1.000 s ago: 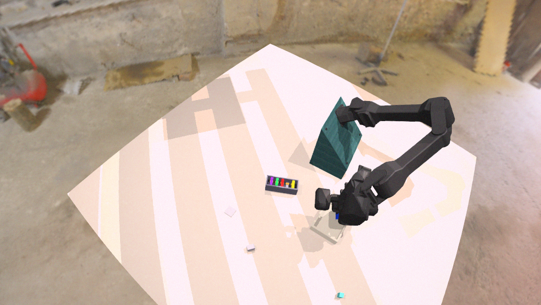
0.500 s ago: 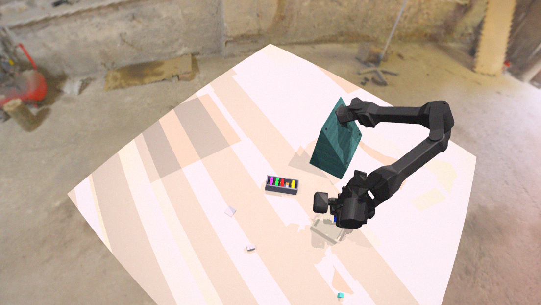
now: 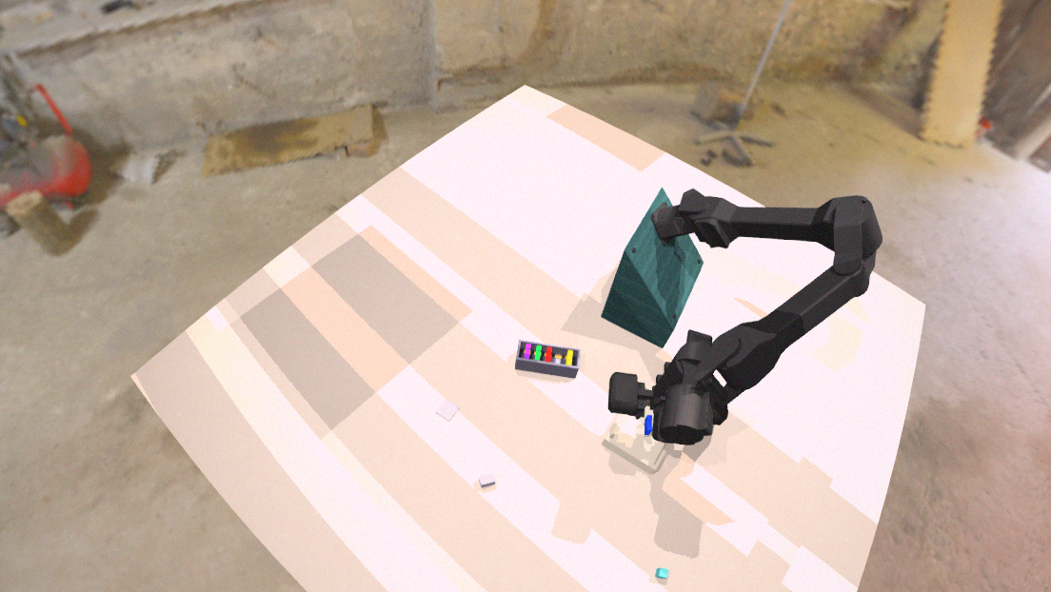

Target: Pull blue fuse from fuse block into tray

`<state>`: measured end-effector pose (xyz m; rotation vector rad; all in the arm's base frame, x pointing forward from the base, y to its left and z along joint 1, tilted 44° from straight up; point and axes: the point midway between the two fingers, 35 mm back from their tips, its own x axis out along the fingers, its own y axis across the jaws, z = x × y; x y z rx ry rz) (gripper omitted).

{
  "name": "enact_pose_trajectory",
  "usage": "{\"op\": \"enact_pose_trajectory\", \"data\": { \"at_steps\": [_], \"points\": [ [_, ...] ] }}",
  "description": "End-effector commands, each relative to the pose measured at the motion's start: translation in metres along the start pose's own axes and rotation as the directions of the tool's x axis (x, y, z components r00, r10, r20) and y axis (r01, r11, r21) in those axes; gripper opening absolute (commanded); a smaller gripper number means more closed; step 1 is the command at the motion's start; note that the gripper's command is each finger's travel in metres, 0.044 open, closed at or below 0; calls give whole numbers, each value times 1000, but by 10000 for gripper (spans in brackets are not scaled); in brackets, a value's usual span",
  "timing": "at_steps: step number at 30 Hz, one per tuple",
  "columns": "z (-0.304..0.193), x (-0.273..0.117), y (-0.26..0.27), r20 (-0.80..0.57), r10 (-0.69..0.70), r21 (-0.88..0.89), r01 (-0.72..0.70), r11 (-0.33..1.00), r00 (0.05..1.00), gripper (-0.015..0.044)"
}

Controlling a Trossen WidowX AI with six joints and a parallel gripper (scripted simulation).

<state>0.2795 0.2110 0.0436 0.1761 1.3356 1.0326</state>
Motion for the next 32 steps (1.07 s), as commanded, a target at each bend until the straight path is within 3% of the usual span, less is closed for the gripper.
{"op": "enact_pose_trajectory", "data": {
  "at_steps": [1,4,32],
  "points": [
    [1,-12,-1,1,-3,0,3,1000,1000,330],
    [-1,-38,-2,0,-7,7,7,1000,1000,330],
    [-2,-36,-2,-5,-9,15,9,1000,1000,330]
  ]
}}
